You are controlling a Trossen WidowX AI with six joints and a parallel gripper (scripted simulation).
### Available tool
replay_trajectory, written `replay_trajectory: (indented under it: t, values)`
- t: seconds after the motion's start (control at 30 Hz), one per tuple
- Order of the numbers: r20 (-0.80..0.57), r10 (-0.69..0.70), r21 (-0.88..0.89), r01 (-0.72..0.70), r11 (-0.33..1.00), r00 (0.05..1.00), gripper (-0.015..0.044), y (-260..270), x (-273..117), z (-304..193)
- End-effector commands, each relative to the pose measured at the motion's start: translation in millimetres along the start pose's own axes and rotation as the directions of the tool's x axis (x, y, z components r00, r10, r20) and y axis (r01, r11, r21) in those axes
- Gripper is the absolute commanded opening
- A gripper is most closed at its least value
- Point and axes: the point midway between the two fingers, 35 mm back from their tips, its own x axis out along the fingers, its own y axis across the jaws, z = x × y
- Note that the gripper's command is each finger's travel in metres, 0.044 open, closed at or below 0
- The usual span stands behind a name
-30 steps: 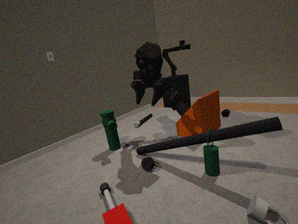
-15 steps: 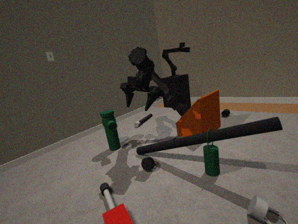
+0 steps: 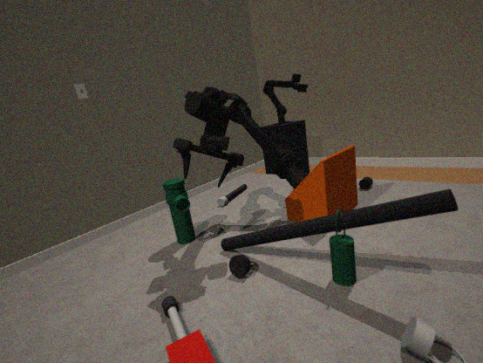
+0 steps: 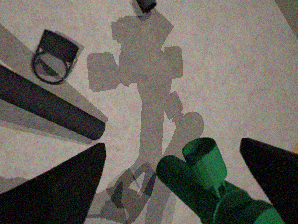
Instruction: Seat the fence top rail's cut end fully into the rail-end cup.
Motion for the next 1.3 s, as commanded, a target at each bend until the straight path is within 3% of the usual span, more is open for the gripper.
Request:
replay_trajectory:
  t: [0.0,0.43,0.67,1.27]
  values:
    - [-0.058,-0.066,-0.391,0.038,0.920,0.996,0.0440,-52,12,-43]
    - [-0.058,-0.066,-0.391,0.038,0.920,0.996,0.0440,-52,12,-43]
    - [-0.059,-0.067,-0.391,0.039,0.920,0.996,0.0440,-41,38,-50]
    - [-0.058,-0.063,-0.389,0.035,0.921,0.996,0.0440,-42,59,-50]
